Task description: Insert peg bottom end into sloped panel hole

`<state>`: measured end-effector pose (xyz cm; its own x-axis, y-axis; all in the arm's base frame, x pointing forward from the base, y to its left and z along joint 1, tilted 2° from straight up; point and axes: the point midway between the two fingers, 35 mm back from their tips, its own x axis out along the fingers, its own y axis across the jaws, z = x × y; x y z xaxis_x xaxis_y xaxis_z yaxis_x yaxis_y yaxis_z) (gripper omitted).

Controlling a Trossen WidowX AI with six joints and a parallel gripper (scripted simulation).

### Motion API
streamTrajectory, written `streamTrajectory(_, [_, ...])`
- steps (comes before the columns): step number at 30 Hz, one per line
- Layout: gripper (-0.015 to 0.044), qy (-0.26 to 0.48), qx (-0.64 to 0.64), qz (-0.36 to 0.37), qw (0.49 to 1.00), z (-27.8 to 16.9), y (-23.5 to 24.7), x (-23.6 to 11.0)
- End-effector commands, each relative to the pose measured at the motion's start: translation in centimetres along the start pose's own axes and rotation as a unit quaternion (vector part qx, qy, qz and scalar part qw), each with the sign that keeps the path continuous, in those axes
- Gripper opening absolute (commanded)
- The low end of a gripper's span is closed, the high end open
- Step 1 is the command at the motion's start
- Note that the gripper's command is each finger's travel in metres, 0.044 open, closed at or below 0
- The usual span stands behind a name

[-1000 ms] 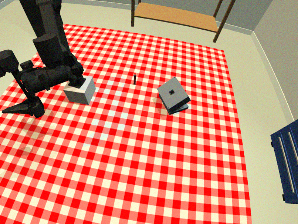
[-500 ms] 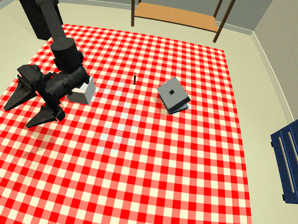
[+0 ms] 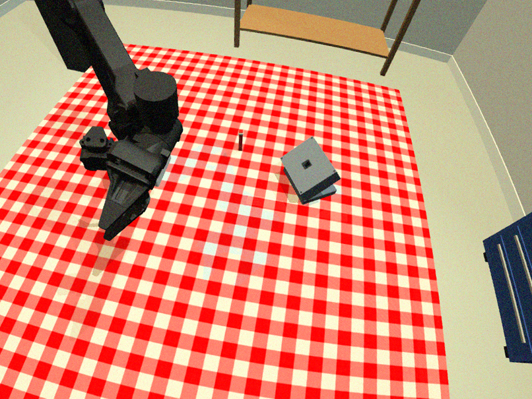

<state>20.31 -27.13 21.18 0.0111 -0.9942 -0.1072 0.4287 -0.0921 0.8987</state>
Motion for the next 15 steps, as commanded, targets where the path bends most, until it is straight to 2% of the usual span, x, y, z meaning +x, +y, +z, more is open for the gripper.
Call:
streamTrajectory(1, [0.0440, 0.058, -0.060, 0.003, 0.997, -3.0, 0.2, -1.0])
streamTrajectory(15, [0.0440, 0.217, -0.227, 0.026, 0.949, -10.6, -0.3, -5.6])
